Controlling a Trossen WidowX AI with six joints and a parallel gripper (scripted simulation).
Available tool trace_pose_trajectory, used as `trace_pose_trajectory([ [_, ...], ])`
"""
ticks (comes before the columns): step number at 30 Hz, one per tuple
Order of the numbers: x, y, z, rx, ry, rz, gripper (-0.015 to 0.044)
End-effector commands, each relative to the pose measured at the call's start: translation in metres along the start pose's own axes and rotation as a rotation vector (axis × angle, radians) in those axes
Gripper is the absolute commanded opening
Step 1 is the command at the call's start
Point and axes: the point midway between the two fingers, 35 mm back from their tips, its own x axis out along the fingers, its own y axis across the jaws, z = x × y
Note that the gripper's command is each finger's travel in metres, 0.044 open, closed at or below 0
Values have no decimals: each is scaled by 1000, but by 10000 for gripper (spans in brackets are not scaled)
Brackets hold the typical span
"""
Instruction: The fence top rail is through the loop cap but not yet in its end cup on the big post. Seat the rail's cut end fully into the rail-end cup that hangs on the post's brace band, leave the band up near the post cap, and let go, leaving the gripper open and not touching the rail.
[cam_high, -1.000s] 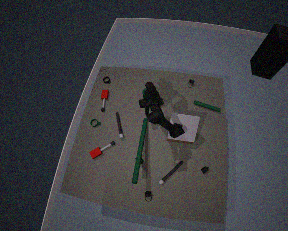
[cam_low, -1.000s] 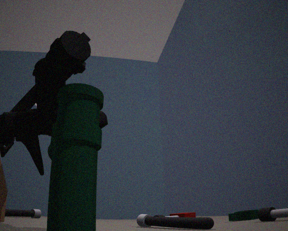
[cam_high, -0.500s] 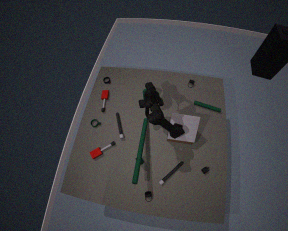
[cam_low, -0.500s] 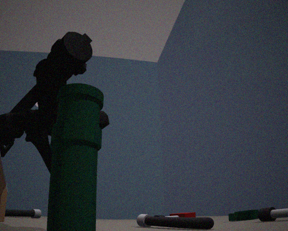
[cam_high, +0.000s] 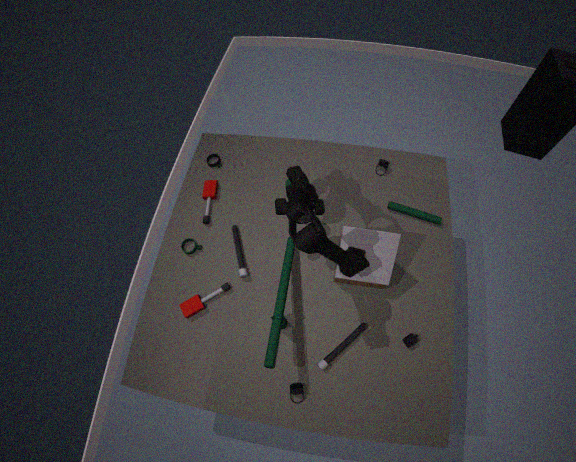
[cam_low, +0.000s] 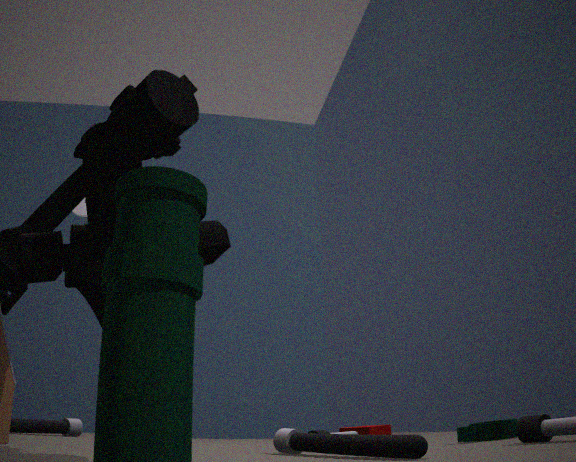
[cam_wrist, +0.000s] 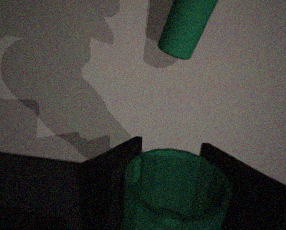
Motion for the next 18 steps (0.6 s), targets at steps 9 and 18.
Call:
trace_pose_trajectory([
  [9,2,-8,-1,84,23,-3,0],
  [18,3,-14,-2,154,42,-3,0],
])
